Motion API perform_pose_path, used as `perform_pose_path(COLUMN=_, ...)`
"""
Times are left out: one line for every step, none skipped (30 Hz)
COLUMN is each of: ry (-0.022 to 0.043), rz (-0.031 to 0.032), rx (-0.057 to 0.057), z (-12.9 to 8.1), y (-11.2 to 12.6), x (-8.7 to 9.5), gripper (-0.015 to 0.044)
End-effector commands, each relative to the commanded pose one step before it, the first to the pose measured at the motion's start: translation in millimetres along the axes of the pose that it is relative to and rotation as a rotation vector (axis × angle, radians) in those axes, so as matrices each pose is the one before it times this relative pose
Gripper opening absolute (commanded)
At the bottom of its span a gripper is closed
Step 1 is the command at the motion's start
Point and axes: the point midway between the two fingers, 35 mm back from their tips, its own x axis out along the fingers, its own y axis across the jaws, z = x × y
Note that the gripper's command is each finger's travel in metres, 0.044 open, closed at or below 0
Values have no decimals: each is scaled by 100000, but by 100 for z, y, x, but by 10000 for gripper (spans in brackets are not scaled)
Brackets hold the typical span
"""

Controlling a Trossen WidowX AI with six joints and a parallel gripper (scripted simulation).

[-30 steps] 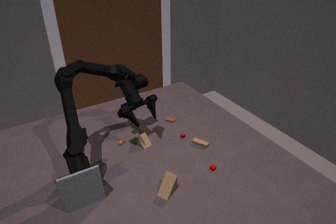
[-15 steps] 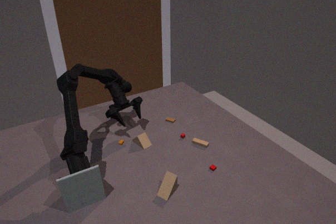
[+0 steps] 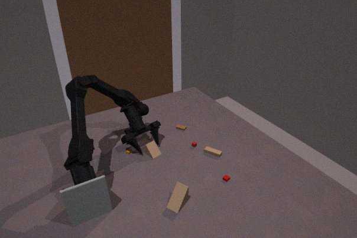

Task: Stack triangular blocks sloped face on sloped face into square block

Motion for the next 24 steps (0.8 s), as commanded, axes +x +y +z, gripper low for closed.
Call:
perform_pose_path(ry=-57, rz=-676, rx=-226, z=-79, y=-36, x=551, gripper=440)
perform_pose_path(ry=3, rz=-1, rx=0, z=-31, y=-34, x=31, gripper=440)
perform_pose_path(ry=3, rz=-1, rx=0, z=-35, y=-38, x=35, gripper=440)
perform_pose_path(ry=1, rz=0, rx=0, z=-14, y=-15, x=14, gripper=440)
perform_pose_path(ry=0, rz=0, rx=0, z=0, y=0, x=0, gripper=440)
perform_pose_path(ry=0, rz=0, rx=0, z=0, y=0, x=0, gripper=440)
perform_pose_path(ry=0, rz=0, rx=0, z=0, y=0, x=0, gripper=440)
perform_pose_path(ry=0, rz=0, rx=0, z=0, y=0, x=0, gripper=440)
perform_pose_path(ry=0, rz=0, rx=0, z=0, y=0, x=0, gripper=440)
perform_pose_path(ry=0, rz=0, rx=0, z=0, y=0, x=0, gripper=440)
perform_pose_path(ry=0, rz=0, rx=0, z=0, y=0, x=0, gripper=440)
perform_pose_path(ry=0, rz=0, rx=0, z=0, y=0, x=0, gripper=440)
perform_pose_path(ry=-221, rz=-49, rx=341, z=50, y=-28, x=-127, gripper=414)
perform_pose_path(ry=0, rz=0, rx=0, z=0, y=0, x=0, gripper=388)
perform_pose_path(ry=0, rz=0, rx=0, z=0, y=0, x=0, gripper=361)
perform_pose_path(ry=0, rz=0, rx=0, z=0, y=0, x=0, gripper=335)
perform_pose_path(ry=0, rz=0, rx=0, z=0, y=0, x=0, gripper=309)
perform_pose_path(ry=0, rz=0, rx=0, z=0, y=0, x=0, gripper=282)
perform_pose_path(ry=0, rz=0, rx=0, z=0, y=0, x=0, gripper=256)
perform_pose_path(ry=0, rz=0, rx=0, z=0, y=0, x=0, gripper=230)
perform_pose_path(ry=0, rz=0, rx=0, z=0, y=0, x=0, gripper=204)
perform_pose_path(ry=0, rz=0, rx=0, z=0, y=0, x=0, gripper=197)
perform_pose_path(ry=0, rz=0, rx=0, z=0, y=0, x=0, gripper=190)
perform_pose_path(ry=0, rz=0, rx=0, z=0, y=0, x=0, gripper=184)
